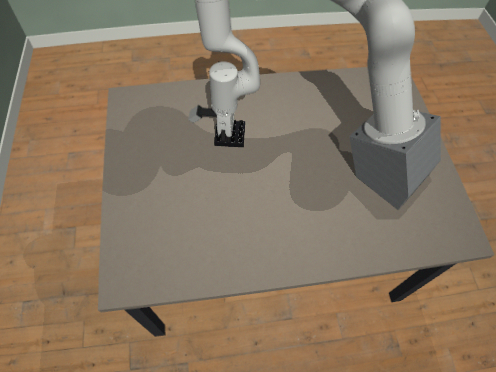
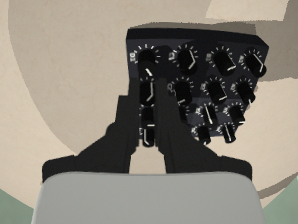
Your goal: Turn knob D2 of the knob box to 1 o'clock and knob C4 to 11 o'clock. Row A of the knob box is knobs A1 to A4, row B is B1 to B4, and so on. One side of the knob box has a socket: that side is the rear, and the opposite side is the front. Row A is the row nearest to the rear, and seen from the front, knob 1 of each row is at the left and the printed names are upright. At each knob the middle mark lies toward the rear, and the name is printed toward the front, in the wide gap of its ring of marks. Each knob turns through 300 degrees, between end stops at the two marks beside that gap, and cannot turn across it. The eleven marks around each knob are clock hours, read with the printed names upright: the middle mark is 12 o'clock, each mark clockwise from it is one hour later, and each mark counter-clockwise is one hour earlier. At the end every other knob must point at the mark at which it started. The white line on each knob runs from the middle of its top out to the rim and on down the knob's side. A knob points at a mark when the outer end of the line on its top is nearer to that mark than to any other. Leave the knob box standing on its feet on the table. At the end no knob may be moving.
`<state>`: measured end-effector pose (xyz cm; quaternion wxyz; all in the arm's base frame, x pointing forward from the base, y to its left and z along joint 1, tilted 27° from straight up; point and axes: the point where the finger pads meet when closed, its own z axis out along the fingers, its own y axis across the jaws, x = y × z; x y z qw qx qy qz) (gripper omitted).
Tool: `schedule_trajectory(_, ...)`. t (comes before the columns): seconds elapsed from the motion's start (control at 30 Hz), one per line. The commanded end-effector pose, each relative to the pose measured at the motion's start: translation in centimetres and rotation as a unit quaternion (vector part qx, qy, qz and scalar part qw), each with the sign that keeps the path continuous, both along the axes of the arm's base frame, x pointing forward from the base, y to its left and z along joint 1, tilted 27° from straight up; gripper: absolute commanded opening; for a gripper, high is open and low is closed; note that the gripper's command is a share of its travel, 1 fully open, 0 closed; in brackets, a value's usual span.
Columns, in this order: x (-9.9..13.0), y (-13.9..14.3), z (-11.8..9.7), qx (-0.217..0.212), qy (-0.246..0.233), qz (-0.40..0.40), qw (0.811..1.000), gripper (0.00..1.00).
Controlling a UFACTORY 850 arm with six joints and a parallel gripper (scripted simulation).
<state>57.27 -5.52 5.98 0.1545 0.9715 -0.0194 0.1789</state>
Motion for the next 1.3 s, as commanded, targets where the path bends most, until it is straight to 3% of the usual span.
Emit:
schedule_trajectory(0.0, 0.05, 0.02, 0.06, 0.000, -0.001, 0.000, 1.000, 0.08)
schedule_trajectory(0.63, 0.05, 0.02, 0.06, 0.006, -0.006, -0.016, 1.000, 0.08)
schedule_trajectory(1.27, 0.05, 0.02, 0.06, 0.045, -0.041, -0.117, 0.991, 0.08)
